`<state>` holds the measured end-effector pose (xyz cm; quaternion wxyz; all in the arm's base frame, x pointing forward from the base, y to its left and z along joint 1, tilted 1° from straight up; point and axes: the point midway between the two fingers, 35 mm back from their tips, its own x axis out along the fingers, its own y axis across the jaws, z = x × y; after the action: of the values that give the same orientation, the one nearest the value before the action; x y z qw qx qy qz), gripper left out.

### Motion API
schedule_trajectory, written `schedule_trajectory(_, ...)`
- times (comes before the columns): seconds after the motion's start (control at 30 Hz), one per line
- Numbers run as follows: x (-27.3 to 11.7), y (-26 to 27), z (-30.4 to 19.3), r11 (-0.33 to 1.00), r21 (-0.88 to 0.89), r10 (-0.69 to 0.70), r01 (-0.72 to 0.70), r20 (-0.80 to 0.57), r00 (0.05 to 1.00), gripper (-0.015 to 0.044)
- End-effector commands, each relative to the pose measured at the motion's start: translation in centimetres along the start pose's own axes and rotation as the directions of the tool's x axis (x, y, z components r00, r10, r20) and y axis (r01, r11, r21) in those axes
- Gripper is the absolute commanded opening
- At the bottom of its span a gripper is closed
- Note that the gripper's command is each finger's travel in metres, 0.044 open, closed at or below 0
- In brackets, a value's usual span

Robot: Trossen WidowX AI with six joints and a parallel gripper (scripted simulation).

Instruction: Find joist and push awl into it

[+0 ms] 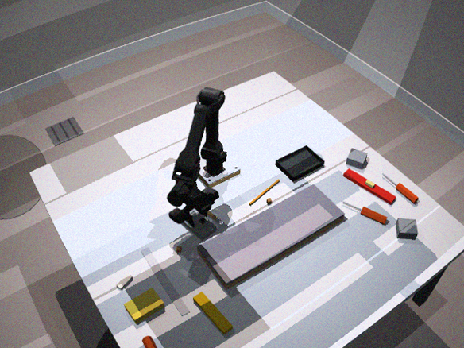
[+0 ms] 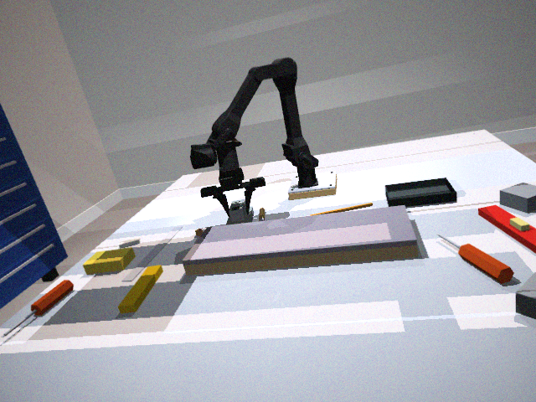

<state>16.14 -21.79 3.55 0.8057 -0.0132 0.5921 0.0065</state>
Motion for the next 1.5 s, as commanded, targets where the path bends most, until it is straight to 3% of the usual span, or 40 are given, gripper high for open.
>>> schedule_trajectory(0.0, 0.0, 0.0, 0.1, 1.000, 0.003, 0.002, -0.003, 0.004, 1.000, 0.0228)
schedule_trajectory(0.33, 0.0, 0.0, 0.1, 1.000, 0.003, 0.002, -0.003, 0.004, 1.000, 0.0161)
schedule_trajectory(0.53, -1.6, -0.3, 0.7, 1.000, 0.003, 0.002, -0.002, 0.004, 1.000, 0.0004)
schedule_trajectory(1.03, -9.5, -0.1, 2.8, 1.000, 0.003, 0.002, -0.002, 0.004, 1.000, 0.0000)
schedule_trajectory(1.47, -9.8, -1.6, 6.2, 0.999, 0.034, -0.007, 0.007, -0.001, 1.000, 0.0000)
